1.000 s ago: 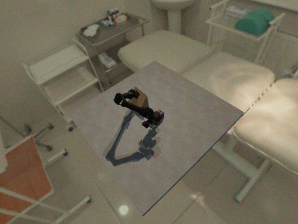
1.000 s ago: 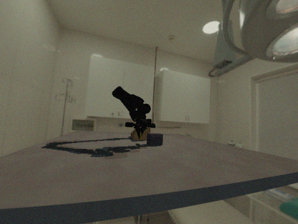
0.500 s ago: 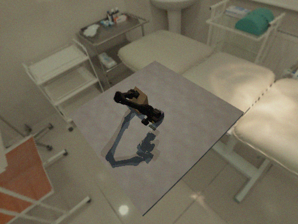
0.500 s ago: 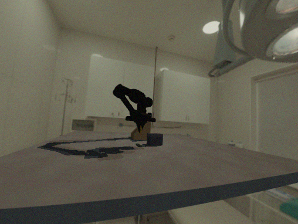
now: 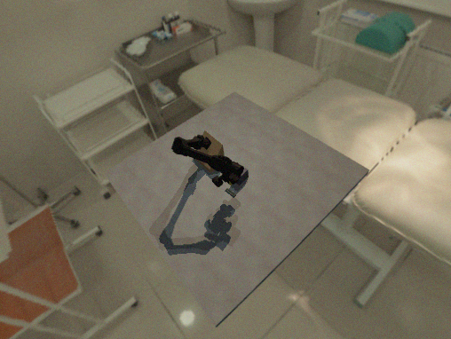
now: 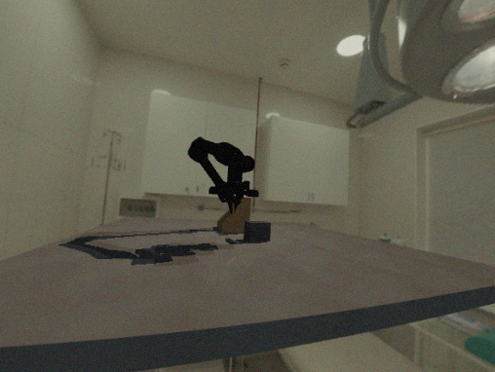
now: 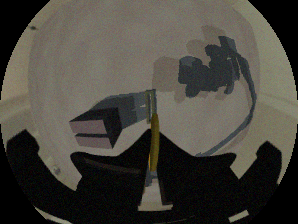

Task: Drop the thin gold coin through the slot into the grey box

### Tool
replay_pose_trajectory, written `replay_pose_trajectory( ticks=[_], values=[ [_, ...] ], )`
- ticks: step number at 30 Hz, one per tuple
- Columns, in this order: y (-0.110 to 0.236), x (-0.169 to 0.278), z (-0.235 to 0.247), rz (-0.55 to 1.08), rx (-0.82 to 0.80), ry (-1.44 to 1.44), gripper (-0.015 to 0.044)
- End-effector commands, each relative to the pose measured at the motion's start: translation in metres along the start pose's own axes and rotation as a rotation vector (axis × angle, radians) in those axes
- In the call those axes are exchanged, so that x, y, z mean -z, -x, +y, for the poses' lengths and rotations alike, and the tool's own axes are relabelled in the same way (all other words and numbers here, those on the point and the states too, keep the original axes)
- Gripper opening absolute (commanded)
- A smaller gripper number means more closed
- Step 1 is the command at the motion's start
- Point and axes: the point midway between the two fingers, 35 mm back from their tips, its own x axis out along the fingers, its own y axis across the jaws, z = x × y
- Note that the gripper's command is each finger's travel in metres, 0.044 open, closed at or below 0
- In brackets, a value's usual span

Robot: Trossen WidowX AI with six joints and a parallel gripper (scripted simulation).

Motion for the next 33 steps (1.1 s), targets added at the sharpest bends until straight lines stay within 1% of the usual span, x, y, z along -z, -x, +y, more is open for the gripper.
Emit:
replay_pose_trajectory(
  ticks=[1,33],
  values=[
    [0.0013,0.0002,-0.0006,-0.001,-0.002,-0.124,0.0000],
    [0.0015,0.0062,-0.0027,0.000,-0.002,-1.222,0.0000]
  ],
)
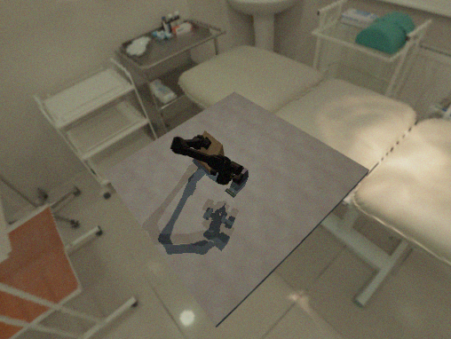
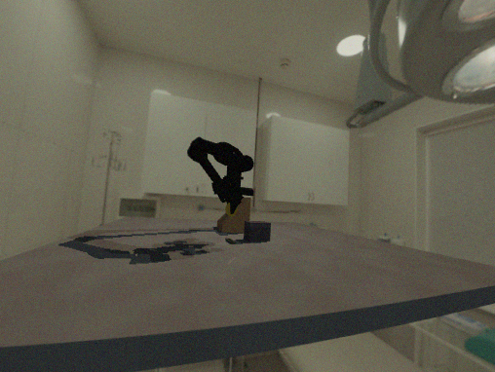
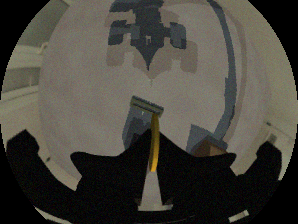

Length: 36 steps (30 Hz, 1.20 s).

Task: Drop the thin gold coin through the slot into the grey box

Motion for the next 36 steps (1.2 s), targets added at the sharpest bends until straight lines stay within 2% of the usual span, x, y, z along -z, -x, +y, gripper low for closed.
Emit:
replay_pose_trajectory(
  ticks=[1,7,14,36],
  values=[
    [0.000,0.001,-0.001,0.001,0.000,-0.137,0.0000],
    [0.000,0.001,-0.002,0.001,0.000,-0.291,0.0000],
    [0.000,0.004,-0.001,0.002,0.000,-0.291,0.0000],
    [0.001,0.060,0.016,0.012,-0.004,-0.289,0.0000]
  ],
)
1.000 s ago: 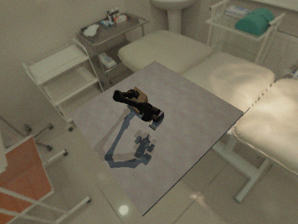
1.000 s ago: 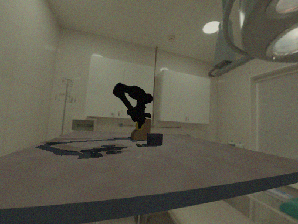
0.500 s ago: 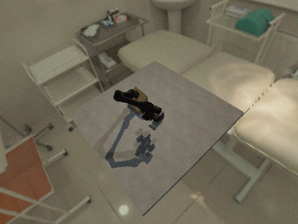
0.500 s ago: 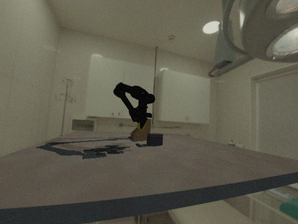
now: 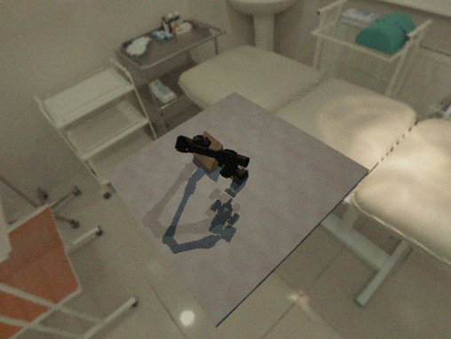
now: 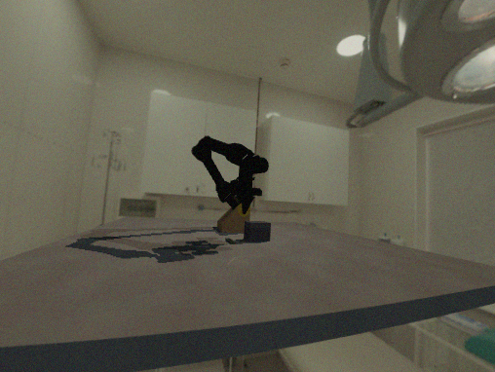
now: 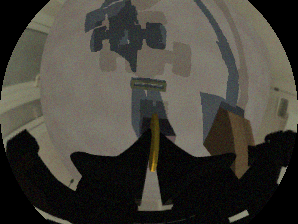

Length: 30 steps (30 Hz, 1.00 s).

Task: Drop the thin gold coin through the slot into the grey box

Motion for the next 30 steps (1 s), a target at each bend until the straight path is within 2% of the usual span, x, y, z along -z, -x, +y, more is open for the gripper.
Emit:
replay_pose_trajectory(
  ticks=[1,24,30],
  values=[
    [-0.001,0.012,-0.002,0.004,0.003,0.001,0.0000],
    [-0.002,0.070,-0.014,-0.001,0.005,0.001,0.0000],
    [-0.001,0.066,-0.012,-0.003,0.002,0.002,0.0000]
  ],
)
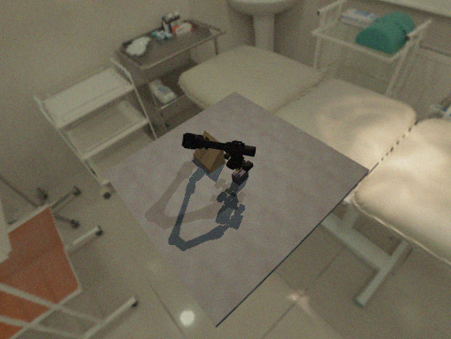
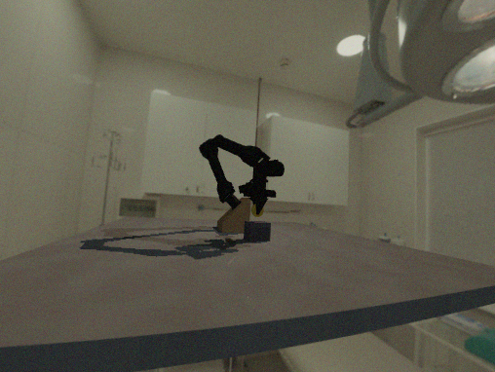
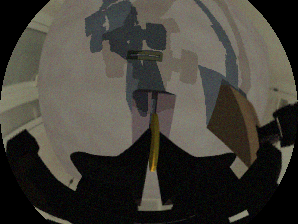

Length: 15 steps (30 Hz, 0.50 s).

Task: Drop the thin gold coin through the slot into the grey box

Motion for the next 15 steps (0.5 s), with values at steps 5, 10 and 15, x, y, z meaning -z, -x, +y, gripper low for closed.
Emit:
replay_pose_trajectory(
  ticks=[5,10,15],
  values=[
    [0.0004,-0.0015,0.0011,0.001,-0.002,-0.002,0.0000],
    [0.0003,-0.0003,0.0006,0.001,-0.002,-0.002,0.0000],
    [-0.0004,0.0030,-0.0018,0.002,-0.002,-0.002,0.0000]
  ],
)
